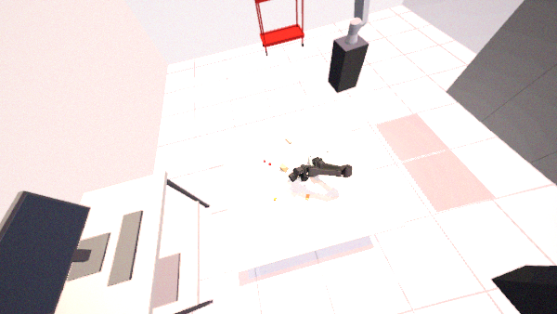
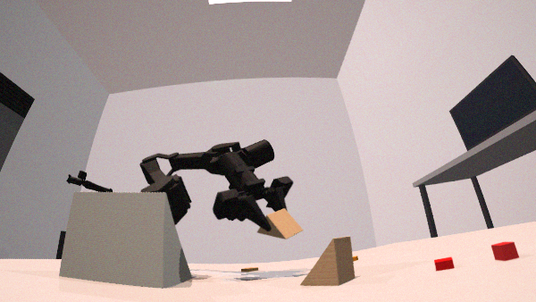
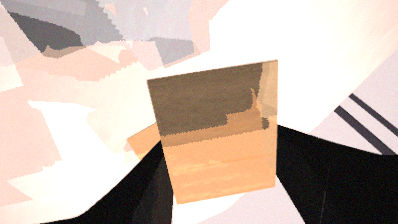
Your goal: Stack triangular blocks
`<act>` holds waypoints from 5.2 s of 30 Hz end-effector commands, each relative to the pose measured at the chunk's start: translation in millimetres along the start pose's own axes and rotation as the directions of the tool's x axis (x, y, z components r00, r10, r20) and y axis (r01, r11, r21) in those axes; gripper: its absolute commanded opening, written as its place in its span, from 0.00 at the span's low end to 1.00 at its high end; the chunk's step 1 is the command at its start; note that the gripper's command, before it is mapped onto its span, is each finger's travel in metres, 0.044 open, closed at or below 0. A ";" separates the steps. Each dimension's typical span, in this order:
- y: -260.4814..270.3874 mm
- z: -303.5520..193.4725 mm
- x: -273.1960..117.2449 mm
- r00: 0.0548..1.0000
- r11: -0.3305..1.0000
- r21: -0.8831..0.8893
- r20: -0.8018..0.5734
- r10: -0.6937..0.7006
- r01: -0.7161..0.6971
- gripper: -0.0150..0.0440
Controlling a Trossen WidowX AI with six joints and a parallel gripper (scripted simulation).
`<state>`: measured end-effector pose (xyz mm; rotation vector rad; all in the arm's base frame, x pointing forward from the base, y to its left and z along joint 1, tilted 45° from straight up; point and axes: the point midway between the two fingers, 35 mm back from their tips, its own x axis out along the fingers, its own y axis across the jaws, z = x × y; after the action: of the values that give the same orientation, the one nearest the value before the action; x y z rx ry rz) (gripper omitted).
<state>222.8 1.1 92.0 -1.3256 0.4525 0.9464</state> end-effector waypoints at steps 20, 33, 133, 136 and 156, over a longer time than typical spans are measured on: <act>-4.1 -2.5 -0.7 0.986 0.720 0.674 0.104 0.131 -0.167 0.25; -5.6 -3.9 -0.3 0.965 0.353 0.906 0.173 0.195 -0.234 0.25; 30.2 -109.5 59.7 0.825 -0.937 0.280 0.464 0.322 0.208 0.25; 31.5 -108.6 65.6 0.826 -0.937 0.280 0.463 0.322 0.208 0.25; 35.3 -101.5 86.1 0.822 -0.937 0.280 0.469 0.322 0.207 0.25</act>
<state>266.5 -68.6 -18.7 1.3548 1.6221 -0.1242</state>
